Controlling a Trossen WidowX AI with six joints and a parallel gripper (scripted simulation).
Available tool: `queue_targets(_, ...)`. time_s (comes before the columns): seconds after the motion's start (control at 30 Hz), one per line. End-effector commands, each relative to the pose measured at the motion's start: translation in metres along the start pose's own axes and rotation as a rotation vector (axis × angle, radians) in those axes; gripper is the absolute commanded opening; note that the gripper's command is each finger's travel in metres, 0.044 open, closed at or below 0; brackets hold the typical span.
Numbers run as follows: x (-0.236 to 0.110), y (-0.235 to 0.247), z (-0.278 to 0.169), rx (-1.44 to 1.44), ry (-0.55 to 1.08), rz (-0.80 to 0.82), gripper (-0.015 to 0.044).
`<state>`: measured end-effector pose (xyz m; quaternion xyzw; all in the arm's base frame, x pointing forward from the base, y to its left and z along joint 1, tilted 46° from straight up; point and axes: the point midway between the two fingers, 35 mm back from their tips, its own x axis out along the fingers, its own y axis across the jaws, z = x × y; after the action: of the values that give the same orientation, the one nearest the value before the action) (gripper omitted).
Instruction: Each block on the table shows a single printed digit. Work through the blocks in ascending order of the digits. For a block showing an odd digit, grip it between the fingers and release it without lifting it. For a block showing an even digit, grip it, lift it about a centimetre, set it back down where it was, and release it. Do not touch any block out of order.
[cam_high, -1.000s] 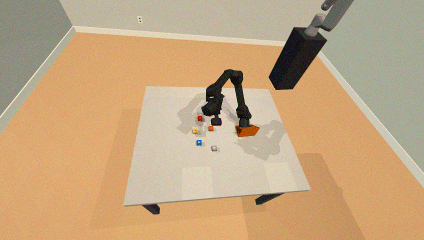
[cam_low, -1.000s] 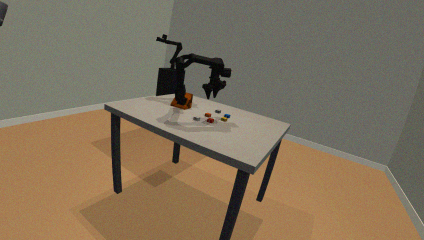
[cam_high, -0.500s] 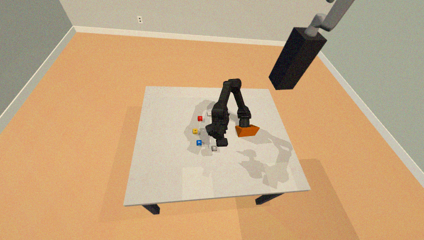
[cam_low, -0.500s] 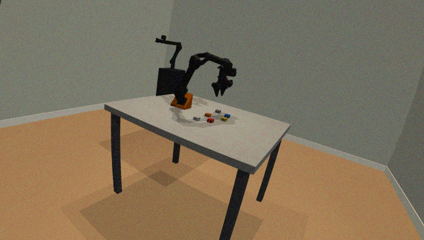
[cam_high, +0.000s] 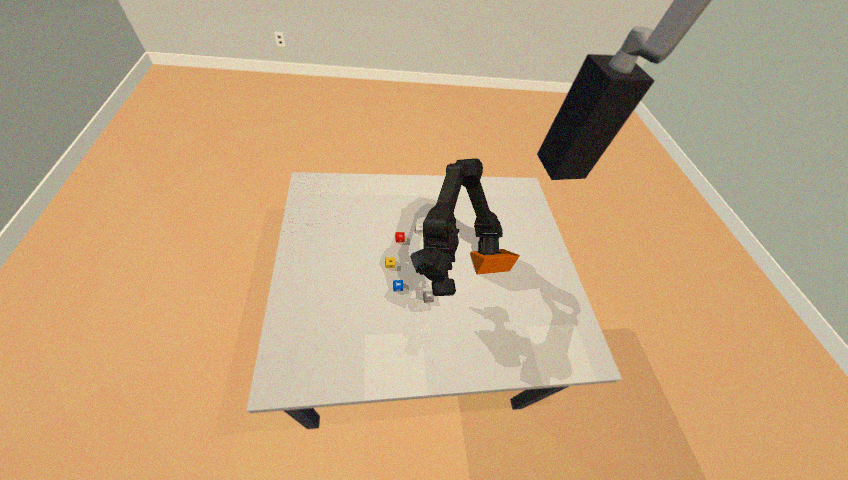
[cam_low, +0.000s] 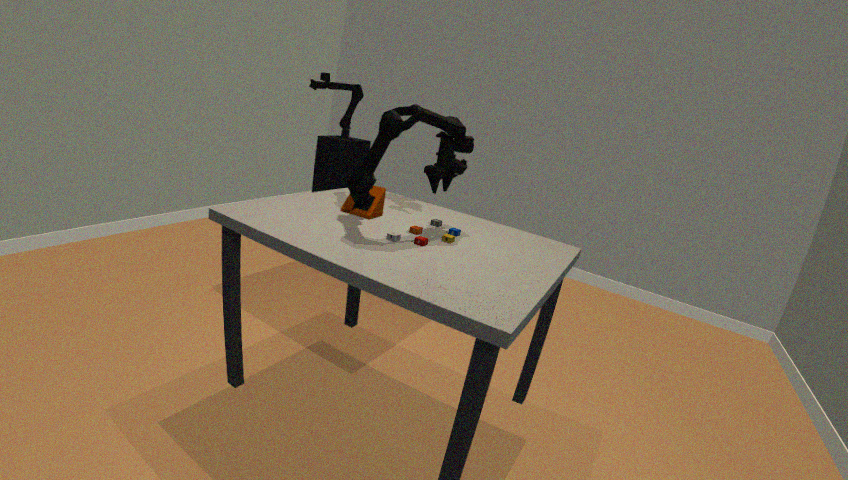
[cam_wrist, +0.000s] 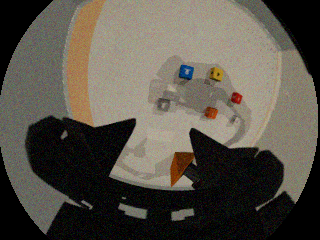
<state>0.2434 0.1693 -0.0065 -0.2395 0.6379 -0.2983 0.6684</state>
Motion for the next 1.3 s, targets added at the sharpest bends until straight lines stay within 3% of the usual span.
queue_targets(0.0, 0.001, 0.001, -0.001, 0.004, 0.005, 0.002, 0.0400)
queue_targets(0.13, 0.000, -0.002, 0.010, 0.004, 0.004, 0.004, 0.0400)
queue_targets(0.37, 0.001, -0.049, 0.104, 0.007, 0.001, -0.001, 0.0400)
queue_targets(1.27, 0.001, -0.064, 0.111, 0.007, 0.001, -0.001, 0.0400)
